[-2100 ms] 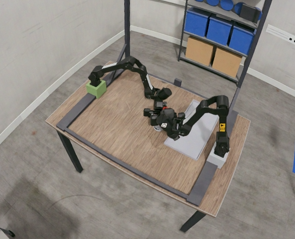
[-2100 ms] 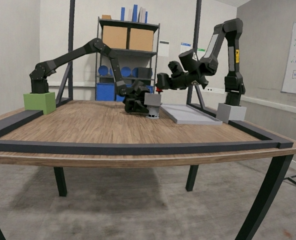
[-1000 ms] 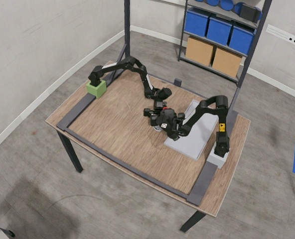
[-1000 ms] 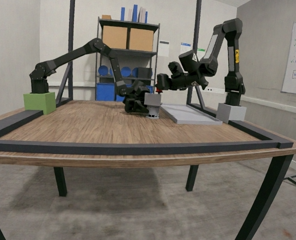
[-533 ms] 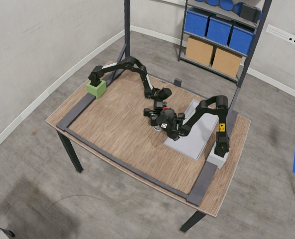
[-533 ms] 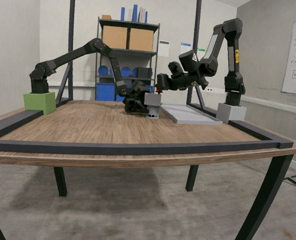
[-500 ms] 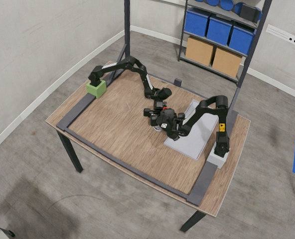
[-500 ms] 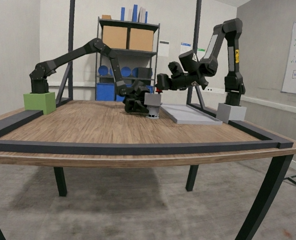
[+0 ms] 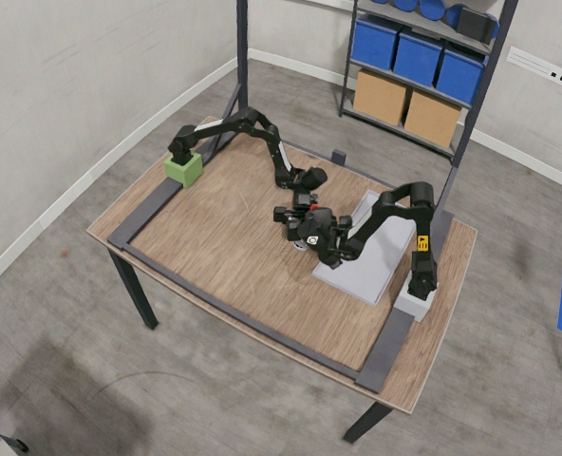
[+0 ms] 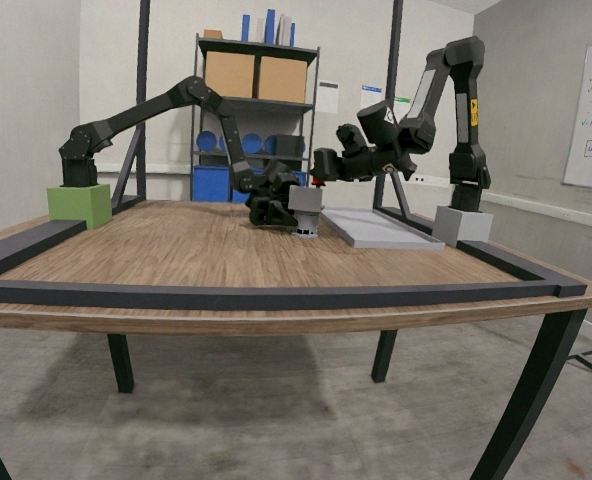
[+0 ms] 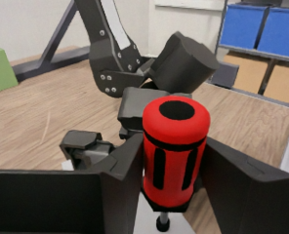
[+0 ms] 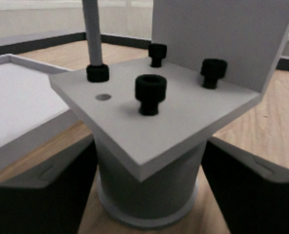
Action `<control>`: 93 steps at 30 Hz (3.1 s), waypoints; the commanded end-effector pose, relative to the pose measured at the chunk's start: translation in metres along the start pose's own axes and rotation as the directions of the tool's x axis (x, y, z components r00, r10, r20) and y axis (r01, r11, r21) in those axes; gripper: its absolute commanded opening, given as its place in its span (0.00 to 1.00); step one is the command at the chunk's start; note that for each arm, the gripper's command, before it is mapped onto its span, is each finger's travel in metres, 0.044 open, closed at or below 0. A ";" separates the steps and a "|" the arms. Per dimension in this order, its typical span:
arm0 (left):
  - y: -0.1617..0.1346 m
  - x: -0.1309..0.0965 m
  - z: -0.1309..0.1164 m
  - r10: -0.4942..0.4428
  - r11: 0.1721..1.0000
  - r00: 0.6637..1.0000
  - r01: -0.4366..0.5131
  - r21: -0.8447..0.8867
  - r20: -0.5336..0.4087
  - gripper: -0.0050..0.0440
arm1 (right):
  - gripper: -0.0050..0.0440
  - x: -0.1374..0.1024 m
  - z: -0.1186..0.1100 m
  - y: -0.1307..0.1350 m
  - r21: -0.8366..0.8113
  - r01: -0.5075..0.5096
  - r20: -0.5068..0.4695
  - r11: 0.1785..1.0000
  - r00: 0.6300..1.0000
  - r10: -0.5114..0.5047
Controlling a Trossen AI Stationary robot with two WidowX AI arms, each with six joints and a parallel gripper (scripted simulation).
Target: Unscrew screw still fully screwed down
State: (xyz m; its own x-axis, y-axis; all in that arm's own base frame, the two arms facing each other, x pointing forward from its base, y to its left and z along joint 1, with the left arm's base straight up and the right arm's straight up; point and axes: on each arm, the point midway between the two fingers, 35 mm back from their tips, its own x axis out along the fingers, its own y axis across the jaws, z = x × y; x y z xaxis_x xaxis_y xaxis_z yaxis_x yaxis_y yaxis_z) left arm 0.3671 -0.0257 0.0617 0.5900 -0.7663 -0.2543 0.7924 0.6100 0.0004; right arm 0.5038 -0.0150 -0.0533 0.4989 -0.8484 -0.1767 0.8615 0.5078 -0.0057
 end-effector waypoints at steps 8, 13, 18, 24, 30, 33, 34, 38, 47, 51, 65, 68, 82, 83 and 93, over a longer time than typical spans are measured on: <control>0.003 0.000 0.008 0.004 1.000 1.000 -0.005 0.030 0.012 0.38 | 0.60 0.002 0.015 0.005 0.034 0.000 0.012 0.999 1.000 0.000; 0.001 0.000 0.004 0.002 1.000 1.000 -0.002 0.022 0.009 0.38 | 0.60 0.002 0.015 0.005 0.034 0.000 0.012 0.999 1.000 0.000; 0.003 0.000 0.007 0.005 1.000 1.000 -0.005 0.031 0.012 0.38 | 0.60 0.002 0.015 0.005 0.034 0.000 0.012 0.999 1.000 0.000; 0.003 0.000 0.007 0.005 1.000 1.000 -0.005 0.031 0.012 0.38 | 0.60 0.002 0.015 0.005 0.034 0.000 0.012 0.999 1.000 0.000; 0.003 0.000 0.007 0.005 1.000 1.000 -0.005 0.031 0.012 0.38 | 0.60 0.002 0.015 0.005 0.034 0.000 0.012 0.999 1.000 0.000; 0.003 0.000 0.007 0.005 1.000 1.000 -0.005 0.031 0.012 0.38 | 0.60 0.002 0.015 0.005 0.034 0.000 0.012 0.999 1.000 0.000; 0.003 0.000 0.007 0.005 1.000 1.000 -0.005 0.031 0.012 0.38 | 0.60 0.002 0.015 0.005 0.034 0.000 0.012 0.999 1.000 0.000; 0.003 0.000 0.007 0.005 1.000 1.000 -0.005 0.031 0.012 0.38 | 0.60 0.002 0.015 0.005 0.034 0.000 0.012 0.999 1.000 0.000; 0.001 0.000 0.003 0.001 1.000 1.000 -0.002 0.023 0.011 0.38 | 0.60 0.002 0.015 0.005 0.034 0.000 0.012 0.999 1.000 0.000; 0.003 0.000 0.006 0.005 1.000 1.000 -0.005 0.031 0.013 0.38 | 0.60 0.002 0.015 0.005 0.034 0.000 0.012 0.999 1.000 0.000; 0.003 0.000 0.005 0.004 0.999 1.000 -0.005 0.032 0.013 0.38 | 0.60 0.002 0.015 0.005 0.034 0.000 0.012 0.999 1.000 0.000; 0.003 0.000 0.005 0.004 0.999 1.000 -0.005 0.032 0.013 0.38 | 0.60 0.002 0.015 0.005 0.034 0.000 0.012 0.999 1.000 0.000; 0.003 0.000 0.005 0.004 0.999 1.000 -0.005 0.032 0.012 0.38 | 0.60 0.002 0.015 0.005 0.034 0.000 0.012 0.999 1.000 0.000; 0.003 0.000 0.005 0.004 0.999 1.000 -0.005 0.032 0.012 0.38 | 0.60 0.002 0.015 0.005 0.034 0.000 0.012 0.999 1.000 0.000; 0.003 0.000 0.005 0.004 0.999 1.000 -0.005 0.032 0.012 0.38 | 0.60 0.002 0.015 0.005 0.034 0.000 0.012 0.999 1.000 0.000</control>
State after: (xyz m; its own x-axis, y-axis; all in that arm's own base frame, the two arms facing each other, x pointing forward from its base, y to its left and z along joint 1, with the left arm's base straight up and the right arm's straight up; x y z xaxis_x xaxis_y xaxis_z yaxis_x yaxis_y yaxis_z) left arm 0.3672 -0.0255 0.0584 0.5906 -0.7660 -0.2539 0.7922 0.6103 0.0015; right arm 0.5038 -0.0150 -0.0533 0.4989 -0.8484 -0.1767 0.8615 0.5078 -0.0057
